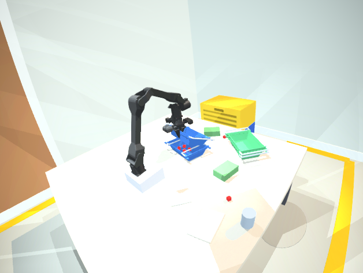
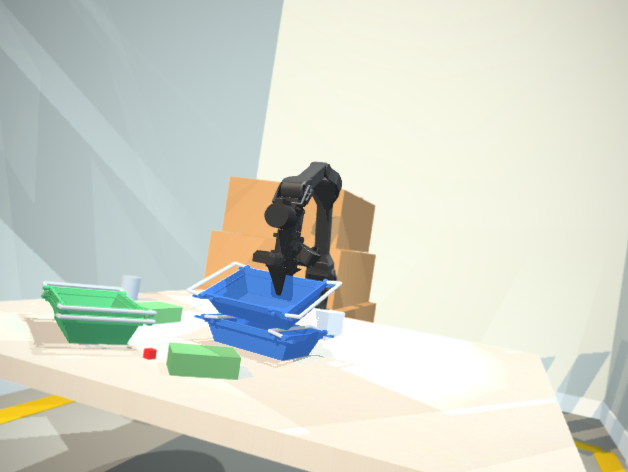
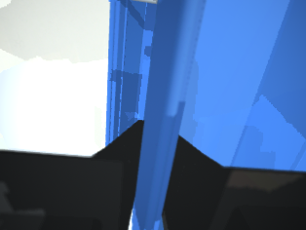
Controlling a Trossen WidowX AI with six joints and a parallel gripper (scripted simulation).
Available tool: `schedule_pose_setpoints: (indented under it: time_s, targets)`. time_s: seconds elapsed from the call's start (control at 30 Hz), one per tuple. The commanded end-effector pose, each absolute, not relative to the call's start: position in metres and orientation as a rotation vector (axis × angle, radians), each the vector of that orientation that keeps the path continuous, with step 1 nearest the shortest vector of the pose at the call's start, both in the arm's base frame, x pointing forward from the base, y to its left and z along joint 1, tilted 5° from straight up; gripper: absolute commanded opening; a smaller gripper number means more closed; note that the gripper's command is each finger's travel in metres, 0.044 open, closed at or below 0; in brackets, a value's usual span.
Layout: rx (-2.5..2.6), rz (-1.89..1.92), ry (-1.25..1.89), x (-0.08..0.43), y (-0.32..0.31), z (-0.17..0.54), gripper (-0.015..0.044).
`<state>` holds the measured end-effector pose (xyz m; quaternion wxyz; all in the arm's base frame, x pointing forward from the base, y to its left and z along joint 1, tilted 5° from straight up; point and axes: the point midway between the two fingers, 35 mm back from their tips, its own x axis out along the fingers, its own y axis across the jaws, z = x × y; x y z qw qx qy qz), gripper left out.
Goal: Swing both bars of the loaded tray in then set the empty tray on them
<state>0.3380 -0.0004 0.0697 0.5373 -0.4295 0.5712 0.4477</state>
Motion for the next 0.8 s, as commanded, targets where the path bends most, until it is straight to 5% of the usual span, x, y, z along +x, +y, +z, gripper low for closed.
schedule_pose_setpoints:
  time_s: [0.0,0.77]
  targets:
    - [-1.018,1.064,1.360,0.3334,0.0007,0.0667,0.0000]
    - [-1.017,1.065,1.360,0.3255,0.0023,0.0575,0.0000]
